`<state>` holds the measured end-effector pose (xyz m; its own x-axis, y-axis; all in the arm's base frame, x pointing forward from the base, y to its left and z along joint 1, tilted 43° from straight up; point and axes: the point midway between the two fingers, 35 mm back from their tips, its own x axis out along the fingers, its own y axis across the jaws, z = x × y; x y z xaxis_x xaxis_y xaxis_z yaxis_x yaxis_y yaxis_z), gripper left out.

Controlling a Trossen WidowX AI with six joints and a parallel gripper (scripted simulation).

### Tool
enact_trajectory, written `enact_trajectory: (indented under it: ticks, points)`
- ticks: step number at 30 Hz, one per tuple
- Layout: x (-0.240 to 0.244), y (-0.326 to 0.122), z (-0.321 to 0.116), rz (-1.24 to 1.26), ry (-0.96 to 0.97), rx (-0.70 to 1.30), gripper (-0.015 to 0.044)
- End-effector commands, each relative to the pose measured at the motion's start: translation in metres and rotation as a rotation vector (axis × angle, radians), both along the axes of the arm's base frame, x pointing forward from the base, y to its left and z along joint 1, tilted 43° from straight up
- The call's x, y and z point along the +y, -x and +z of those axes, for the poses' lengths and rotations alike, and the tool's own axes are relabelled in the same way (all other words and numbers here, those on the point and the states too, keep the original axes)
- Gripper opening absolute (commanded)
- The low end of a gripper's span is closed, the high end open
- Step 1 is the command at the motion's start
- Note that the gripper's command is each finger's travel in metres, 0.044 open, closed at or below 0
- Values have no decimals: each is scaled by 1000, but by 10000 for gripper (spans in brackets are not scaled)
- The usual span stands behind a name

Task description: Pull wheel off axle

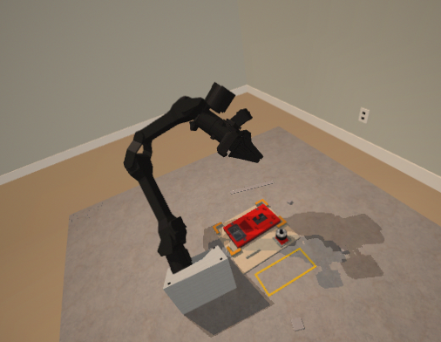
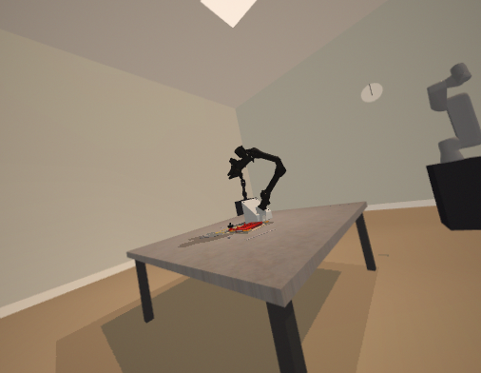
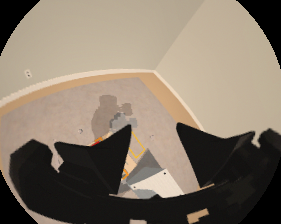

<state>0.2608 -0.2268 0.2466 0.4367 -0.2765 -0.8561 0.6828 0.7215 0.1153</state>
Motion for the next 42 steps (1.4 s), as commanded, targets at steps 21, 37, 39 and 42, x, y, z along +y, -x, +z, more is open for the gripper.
enact_trajectory:
  ticks: [21, 37, 39, 42]
  points:
    - [116, -87, -211, 802, -727, 138, 300]
    - [142, -94, -243, 817, -748, 133, 300]
    - [152, -96, -254, 817, -749, 132, 300]
    - [165, -98, -268, 818, -750, 131, 300]
